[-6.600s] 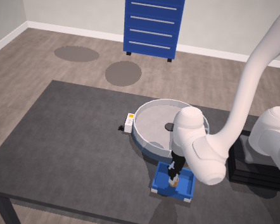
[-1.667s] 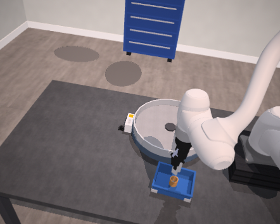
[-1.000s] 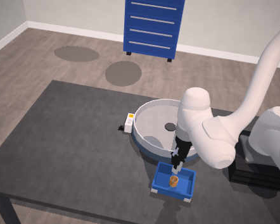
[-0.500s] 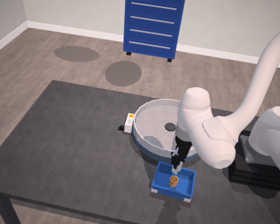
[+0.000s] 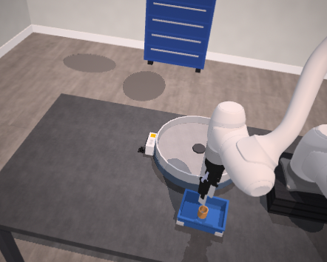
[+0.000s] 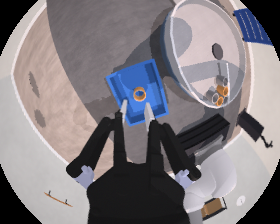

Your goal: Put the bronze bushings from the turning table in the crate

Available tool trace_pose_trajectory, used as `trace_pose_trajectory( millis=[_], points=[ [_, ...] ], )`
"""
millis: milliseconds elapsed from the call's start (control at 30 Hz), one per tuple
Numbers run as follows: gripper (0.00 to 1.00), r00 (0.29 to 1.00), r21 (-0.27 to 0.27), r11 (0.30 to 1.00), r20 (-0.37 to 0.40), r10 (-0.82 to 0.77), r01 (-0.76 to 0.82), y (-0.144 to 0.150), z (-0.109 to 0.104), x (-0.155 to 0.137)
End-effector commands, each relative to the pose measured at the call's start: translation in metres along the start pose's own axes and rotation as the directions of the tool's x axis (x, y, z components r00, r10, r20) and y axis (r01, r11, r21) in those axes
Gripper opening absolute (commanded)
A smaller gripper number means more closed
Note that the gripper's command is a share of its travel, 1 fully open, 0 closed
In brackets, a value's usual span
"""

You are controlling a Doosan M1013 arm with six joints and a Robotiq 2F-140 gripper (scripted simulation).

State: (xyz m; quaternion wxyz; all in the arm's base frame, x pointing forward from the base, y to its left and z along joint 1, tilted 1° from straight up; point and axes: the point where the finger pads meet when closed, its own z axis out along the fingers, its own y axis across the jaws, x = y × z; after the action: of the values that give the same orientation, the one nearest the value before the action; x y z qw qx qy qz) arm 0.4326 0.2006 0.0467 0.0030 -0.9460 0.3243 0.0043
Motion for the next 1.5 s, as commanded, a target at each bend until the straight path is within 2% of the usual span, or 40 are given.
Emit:
trace_pose_trajectory(
  millis=[0, 233, 300, 533, 800, 867, 1033, 1200, 1467],
  points=[
    [0.28, 1.0, -0.001, 1.0, 0.001, -0.019, 0.019, 0.008, -0.002, 0.001],
    [0.28, 0.991, -0.001, 0.991, 0.001, -0.136, 0.136, 0.048, -0.002, 0.01],
    [0.28, 0.991, -0.001, 0.991, 0.001, -0.136, 0.136, 0.048, -0.002, 0.01],
    [0.28, 0.947, -0.001, 0.947, 0.001, -0.32, 0.32, 0.113, -0.001, 0.025],
    [0.28, 0.852, 0.0, 0.852, 0.002, -0.524, 0.524, 0.19, 0.0, 0.042],
    [0.28, 0.852, 0.0, 0.852, 0.002, -0.524, 0.524, 0.19, 0.0, 0.042],
    [0.28, 0.788, 0.0, 0.788, 0.002, -0.615, 0.615, 0.227, 0.001, 0.05],
    [0.28, 0.742, 0.0, 0.742, 0.002, -0.671, 0.671, 0.252, 0.001, 0.056],
    [0.28, 0.716, 0.0, 0.716, 0.002, -0.698, 0.698, 0.265, 0.001, 0.058]
  ],
)
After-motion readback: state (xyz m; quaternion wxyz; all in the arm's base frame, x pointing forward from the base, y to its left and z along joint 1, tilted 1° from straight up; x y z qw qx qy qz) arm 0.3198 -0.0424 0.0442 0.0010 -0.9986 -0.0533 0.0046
